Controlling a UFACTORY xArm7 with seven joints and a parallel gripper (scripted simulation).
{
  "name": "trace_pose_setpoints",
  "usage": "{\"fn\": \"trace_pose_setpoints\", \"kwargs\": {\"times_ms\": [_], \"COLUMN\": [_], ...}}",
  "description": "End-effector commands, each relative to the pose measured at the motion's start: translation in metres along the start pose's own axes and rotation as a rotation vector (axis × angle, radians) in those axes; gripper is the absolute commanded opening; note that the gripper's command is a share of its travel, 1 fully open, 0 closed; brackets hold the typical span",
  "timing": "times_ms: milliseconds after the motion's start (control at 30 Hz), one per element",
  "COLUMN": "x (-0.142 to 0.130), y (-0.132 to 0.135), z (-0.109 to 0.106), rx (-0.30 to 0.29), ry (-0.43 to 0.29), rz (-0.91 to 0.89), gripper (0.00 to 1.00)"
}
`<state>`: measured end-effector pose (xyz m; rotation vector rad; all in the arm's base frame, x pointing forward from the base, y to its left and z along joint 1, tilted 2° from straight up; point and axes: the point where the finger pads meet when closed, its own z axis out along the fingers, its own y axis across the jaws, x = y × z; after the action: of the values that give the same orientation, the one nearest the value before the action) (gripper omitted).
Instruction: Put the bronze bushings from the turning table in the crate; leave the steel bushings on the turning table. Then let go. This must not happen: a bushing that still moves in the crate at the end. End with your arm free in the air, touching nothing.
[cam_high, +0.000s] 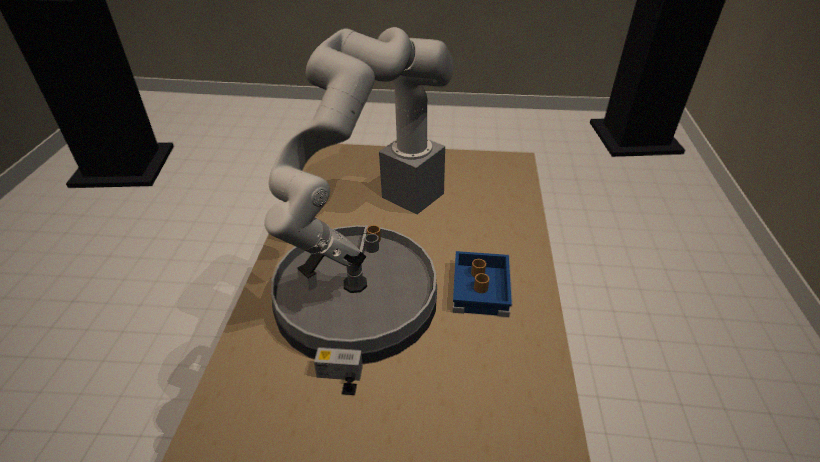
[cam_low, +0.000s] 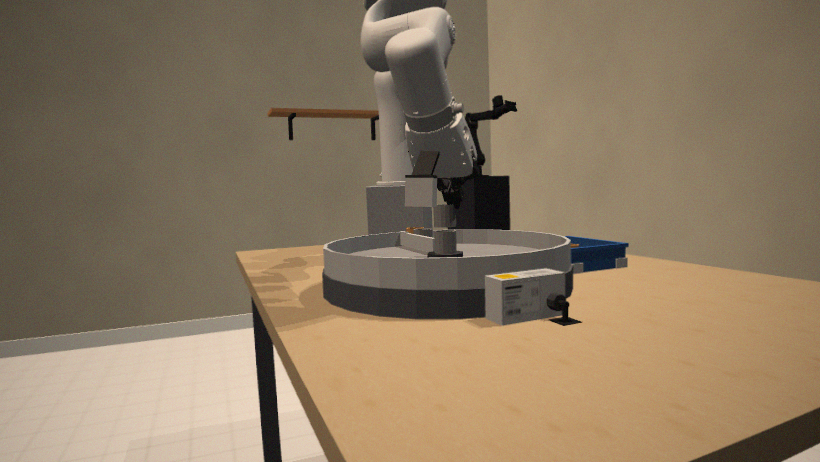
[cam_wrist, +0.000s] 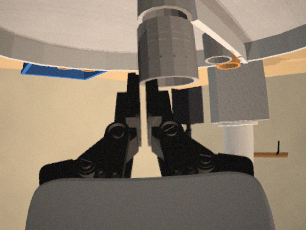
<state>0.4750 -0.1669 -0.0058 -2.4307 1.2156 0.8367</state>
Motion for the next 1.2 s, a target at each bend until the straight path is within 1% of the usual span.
{"fn": "trace_pose_setpoints", "kwargs": {"times_ms": [0, 1167], "x": [0.0002, 0.0039], "y": [-0.0006, -0.0003], "z": [-0.0019, 0.0033], "rx": [0.001, 0.001], "ry": [0.004, 0.004], "rz": [-0.001, -0.001], "gripper": [0.00, 0.00]}}
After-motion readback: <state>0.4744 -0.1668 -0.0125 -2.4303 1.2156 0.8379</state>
